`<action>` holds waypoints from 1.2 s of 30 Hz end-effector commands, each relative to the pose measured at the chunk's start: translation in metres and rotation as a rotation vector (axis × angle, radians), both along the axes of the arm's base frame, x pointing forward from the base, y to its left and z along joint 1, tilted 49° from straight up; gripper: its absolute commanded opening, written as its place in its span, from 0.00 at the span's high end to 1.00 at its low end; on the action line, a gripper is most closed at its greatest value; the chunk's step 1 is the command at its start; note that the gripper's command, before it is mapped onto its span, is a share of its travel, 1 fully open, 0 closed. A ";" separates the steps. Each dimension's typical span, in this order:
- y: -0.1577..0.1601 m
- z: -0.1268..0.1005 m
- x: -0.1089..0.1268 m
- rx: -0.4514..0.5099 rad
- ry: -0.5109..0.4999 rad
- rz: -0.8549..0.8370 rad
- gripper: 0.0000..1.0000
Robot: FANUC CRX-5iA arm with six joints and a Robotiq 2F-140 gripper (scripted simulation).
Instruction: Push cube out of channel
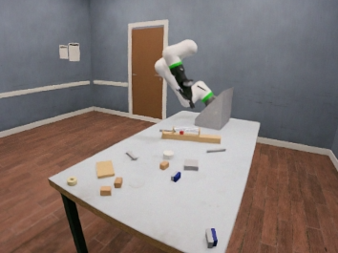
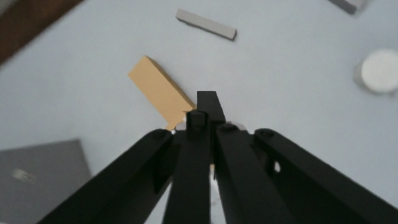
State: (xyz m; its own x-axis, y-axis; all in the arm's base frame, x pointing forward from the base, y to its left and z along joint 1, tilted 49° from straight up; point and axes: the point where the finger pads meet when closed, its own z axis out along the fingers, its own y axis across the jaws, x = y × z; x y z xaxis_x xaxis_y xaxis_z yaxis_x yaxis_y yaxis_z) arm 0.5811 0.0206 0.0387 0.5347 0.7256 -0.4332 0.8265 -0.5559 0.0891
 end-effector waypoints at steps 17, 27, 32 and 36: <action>0.020 -0.223 0.011 -0.192 0.574 0.895 0.90; 0.021 -0.252 0.006 -0.208 0.663 1.006 0.90; 0.021 -0.252 0.006 -0.208 0.664 1.007 0.90; 0.021 -0.252 0.006 -0.208 0.664 1.007 0.90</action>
